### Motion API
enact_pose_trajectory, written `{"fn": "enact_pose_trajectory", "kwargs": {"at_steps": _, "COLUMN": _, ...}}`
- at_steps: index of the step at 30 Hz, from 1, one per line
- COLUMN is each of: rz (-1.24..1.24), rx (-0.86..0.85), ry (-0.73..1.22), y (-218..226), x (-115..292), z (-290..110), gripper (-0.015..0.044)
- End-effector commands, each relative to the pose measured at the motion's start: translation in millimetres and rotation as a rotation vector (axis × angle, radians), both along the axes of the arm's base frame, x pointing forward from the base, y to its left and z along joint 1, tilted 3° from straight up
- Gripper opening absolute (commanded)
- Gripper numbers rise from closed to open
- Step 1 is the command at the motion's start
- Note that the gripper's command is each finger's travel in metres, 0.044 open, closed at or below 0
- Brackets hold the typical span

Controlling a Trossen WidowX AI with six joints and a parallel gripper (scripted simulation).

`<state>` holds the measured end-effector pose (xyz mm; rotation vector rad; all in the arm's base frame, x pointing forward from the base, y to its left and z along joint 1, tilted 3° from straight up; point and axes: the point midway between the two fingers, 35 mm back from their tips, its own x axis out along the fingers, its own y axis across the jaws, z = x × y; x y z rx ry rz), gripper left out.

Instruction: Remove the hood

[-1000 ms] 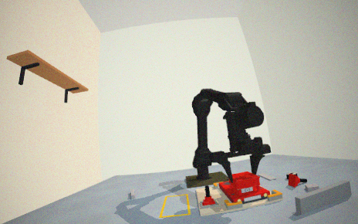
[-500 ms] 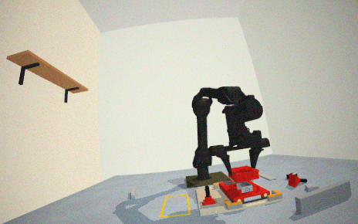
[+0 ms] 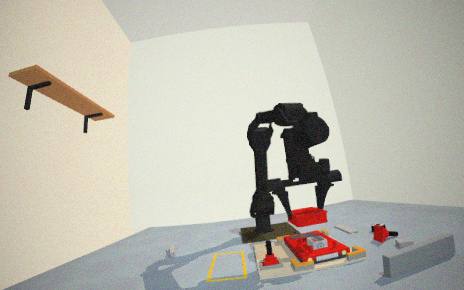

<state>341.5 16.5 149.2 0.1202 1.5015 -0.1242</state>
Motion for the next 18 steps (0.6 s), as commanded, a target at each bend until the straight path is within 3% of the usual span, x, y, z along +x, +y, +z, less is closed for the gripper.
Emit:
{"fn": "enact_pose_trajectory", "kwargs": {"at_steps": 1, "rz": -0.001, "rx": 0.003, "ry": -0.005, "y": -23, "x": -1, "z": 2, "gripper": 0.0}}
{"fn": "enact_pose_trajectory", "kwargs": {"at_steps": 18, "rz": -0.001, "rx": -0.003, "ry": -0.004, "y": -114, "x": -25, "z": 3, "gripper": 0.0}}
